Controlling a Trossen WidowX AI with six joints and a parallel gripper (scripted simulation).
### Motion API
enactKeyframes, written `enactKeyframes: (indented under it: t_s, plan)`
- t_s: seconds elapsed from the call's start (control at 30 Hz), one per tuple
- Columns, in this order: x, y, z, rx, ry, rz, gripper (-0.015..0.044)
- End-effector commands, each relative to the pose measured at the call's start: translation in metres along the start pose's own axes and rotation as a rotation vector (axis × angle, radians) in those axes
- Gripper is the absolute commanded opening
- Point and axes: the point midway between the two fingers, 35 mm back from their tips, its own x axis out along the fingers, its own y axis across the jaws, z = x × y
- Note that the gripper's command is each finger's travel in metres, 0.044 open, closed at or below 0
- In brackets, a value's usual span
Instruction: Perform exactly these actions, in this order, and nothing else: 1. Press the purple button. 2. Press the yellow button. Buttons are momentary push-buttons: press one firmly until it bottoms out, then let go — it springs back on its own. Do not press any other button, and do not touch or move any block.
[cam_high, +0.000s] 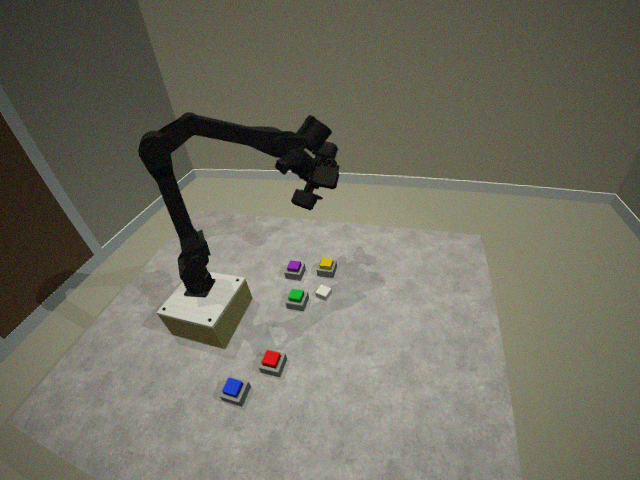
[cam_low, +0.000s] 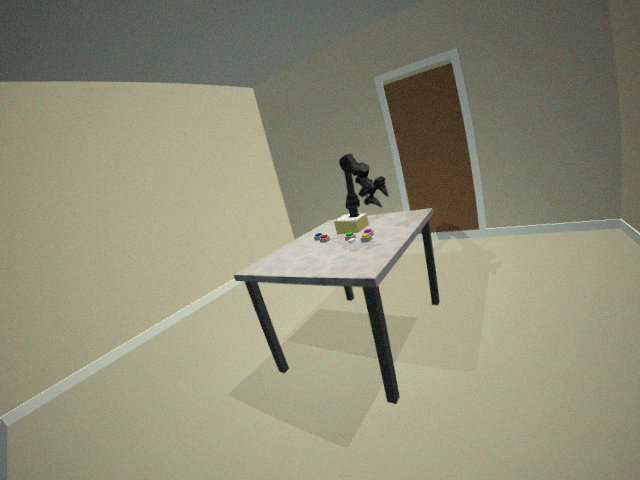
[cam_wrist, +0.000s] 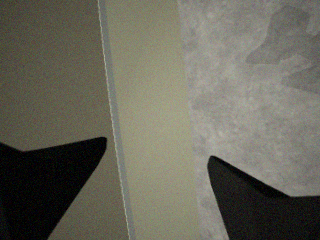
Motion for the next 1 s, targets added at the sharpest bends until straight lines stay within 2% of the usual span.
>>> enactKeyframes:
  t_s: [0.0,0.2,0.43,0.63,0.9,0.97]
  plan:
    - [-0.013,-0.08,0.004,-0.139,-0.035,-0.324,0.04]
    - [-0.054,-0.167,-0.004,-0.331,0.066,-0.731,0.04]
    - [-0.056,-0.17,-0.005,-0.339,0.074,-0.747,0.04]
    - [-0.012,-0.21,-0.001,-0.339,0.074,-0.747,0.0242]
    - [-0.011,-0.212,-0.001,-0.339,0.074,-0.747,0.0032]
    - [-0.011,-0.212,-0.001,-0.339,0.074,-0.747,0.002]
